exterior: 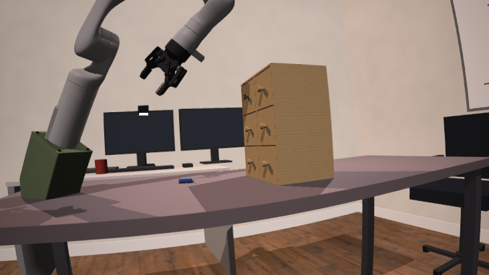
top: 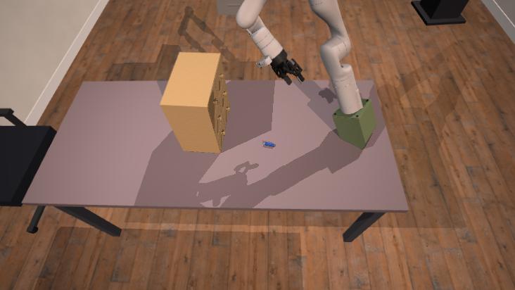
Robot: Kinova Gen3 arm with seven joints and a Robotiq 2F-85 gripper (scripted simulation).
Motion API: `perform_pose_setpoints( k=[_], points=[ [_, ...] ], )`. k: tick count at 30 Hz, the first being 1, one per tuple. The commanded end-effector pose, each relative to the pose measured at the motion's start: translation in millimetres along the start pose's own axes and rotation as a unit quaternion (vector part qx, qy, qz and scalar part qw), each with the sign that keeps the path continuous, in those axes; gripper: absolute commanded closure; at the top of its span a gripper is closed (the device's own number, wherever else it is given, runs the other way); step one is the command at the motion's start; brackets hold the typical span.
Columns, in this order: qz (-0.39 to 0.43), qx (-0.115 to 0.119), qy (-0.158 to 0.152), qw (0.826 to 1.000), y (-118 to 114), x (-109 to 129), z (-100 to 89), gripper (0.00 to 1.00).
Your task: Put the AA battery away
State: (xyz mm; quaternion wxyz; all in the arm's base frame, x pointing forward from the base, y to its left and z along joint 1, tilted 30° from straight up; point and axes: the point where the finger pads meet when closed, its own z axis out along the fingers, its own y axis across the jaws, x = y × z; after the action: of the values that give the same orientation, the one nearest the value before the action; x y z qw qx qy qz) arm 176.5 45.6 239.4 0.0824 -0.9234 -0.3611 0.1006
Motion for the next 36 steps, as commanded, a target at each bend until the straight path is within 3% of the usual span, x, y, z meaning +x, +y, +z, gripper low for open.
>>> perform_pose_setpoints(
  k=[1, 3, 4, 16, 17, 28, 29, 36],
  points=[
    [0.001, -0.003, 0.000, 1.000, 0.2, -0.1, -0.5, 0.00],
    [0.001, -0.003, 0.000, 1.000, 0.2, -0.1, -0.5, 0.00],
    [-0.034, -0.033, -0.004, 0.999, 1.7, -1.2, -8.9, 0.00],
    [-0.034, -0.033, -0.004, 0.999, 1.7, -1.2, -8.9, 0.00],
    [-0.067, -0.063, -0.008, 0.996, 3.0, -1.9, -17.7, 0.00],
    [-0.067, -0.063, -0.008, 0.996, 3.0, -1.9, -17.7, 0.00],
    [-0.097, -0.091, -0.011, 0.991, 4.0, -2.5, -26.8, 0.00],
    [-0.097, -0.091, -0.011, 0.991, 4.0, -2.5, -26.8, 0.00]
  ],
)
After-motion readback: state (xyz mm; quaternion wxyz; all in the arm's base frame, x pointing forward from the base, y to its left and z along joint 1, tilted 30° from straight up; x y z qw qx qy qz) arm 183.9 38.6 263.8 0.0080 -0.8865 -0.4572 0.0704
